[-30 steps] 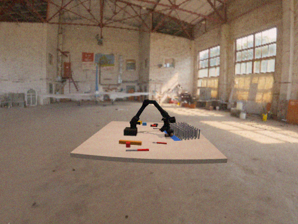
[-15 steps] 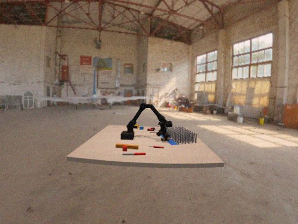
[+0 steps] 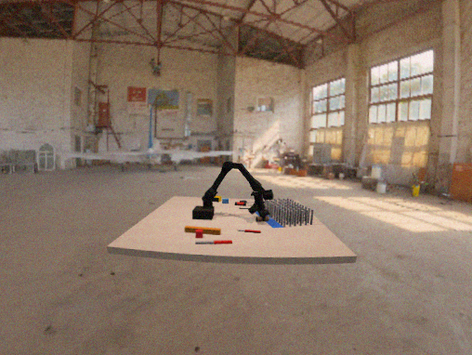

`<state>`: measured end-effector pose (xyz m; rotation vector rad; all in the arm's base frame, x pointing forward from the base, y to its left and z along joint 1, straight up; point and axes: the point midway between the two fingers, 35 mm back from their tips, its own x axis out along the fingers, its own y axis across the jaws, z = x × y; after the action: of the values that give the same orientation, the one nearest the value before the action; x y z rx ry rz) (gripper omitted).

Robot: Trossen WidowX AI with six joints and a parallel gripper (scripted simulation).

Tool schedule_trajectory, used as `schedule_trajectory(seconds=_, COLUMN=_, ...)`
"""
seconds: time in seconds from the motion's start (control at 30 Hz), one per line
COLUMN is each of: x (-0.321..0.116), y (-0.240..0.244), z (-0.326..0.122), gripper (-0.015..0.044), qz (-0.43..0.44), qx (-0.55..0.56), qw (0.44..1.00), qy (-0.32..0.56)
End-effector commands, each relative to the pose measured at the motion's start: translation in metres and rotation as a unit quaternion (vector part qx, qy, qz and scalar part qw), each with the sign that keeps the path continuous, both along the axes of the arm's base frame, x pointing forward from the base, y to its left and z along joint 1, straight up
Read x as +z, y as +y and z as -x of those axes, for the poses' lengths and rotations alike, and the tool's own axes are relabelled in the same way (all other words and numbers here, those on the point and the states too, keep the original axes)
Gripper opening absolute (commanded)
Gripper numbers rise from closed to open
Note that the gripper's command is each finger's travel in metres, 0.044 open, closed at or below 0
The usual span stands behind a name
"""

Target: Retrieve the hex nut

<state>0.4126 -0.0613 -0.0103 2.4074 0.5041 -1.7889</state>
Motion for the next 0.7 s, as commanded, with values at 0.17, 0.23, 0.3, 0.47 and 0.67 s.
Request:
schedule_trajectory(seconds=0.17, x=0.000, y=0.000, z=0.006, gripper=0.0000, qz=0.001, qx=0.000, qw=1.000, qy=0.001)
schedule_trajectory(seconds=0.23, x=0.000, y=0.000, z=0.007, gripper=0.0000, qz=0.001, qx=0.000, qw=1.000, qy=0.001)
schedule_trajectory(seconds=0.3, x=0.000, y=0.000, z=0.008, gripper=0.0000, qz=0.001, qx=0.000, qw=1.000, qy=0.001)
schedule_trajectory(seconds=0.47, x=0.000, y=0.000, z=0.011, gripper=0.0000, qz=0.001, qx=0.000, qw=1.000, qy=0.001)
schedule_trajectory(seconds=0.67, x=0.000, y=-0.001, z=0.014, gripper=0.0000, qz=0.001, qx=0.001, qw=1.000, qy=0.001)
